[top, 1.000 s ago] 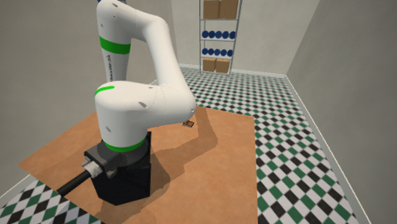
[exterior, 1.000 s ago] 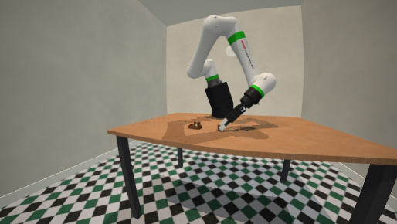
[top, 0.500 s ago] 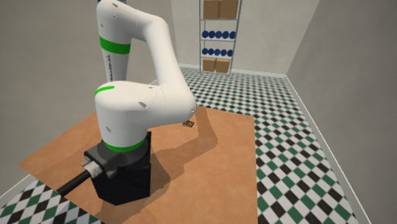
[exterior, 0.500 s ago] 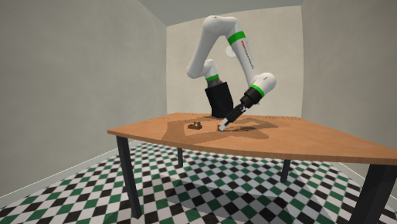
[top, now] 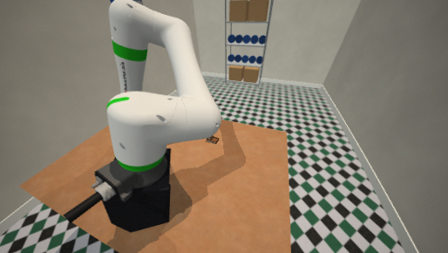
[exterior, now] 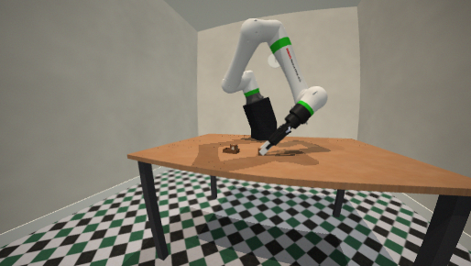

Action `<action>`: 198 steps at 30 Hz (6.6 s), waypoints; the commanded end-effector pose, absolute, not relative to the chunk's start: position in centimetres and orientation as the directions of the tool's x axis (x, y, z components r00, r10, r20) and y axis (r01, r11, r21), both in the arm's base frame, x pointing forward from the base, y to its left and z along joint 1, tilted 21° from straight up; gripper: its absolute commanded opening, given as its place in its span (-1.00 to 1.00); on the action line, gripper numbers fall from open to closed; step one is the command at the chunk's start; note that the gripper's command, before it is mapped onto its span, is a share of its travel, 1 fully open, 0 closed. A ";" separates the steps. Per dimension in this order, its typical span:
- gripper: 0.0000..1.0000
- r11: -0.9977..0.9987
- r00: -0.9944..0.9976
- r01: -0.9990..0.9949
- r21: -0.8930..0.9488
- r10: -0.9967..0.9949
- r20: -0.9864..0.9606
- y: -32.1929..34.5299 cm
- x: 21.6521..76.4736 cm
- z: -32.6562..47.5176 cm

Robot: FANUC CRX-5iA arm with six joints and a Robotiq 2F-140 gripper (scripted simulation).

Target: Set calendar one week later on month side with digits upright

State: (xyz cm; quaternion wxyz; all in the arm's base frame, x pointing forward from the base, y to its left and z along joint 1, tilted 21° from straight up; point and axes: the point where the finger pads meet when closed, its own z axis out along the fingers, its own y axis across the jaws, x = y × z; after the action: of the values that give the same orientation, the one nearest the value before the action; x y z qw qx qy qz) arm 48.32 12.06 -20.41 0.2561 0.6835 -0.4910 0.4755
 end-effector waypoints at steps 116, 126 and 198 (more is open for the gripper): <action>-0.66 -0.387 0.328 -0.915 -0.117 -0.880 0.343 12.6 47.1 -12.6; -0.66 -0.383 0.337 -0.918 -0.103 -0.891 0.304 12.1 47.0 -12.6; -0.66 -0.387 0.399 -0.915 -0.117 -0.817 -0.417 10.7 47.9 -12.6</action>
State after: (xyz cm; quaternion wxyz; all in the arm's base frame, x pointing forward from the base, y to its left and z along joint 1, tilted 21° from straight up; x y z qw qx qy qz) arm 47.88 10.71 -12.63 -0.1661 0.8195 -0.5283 -0.1472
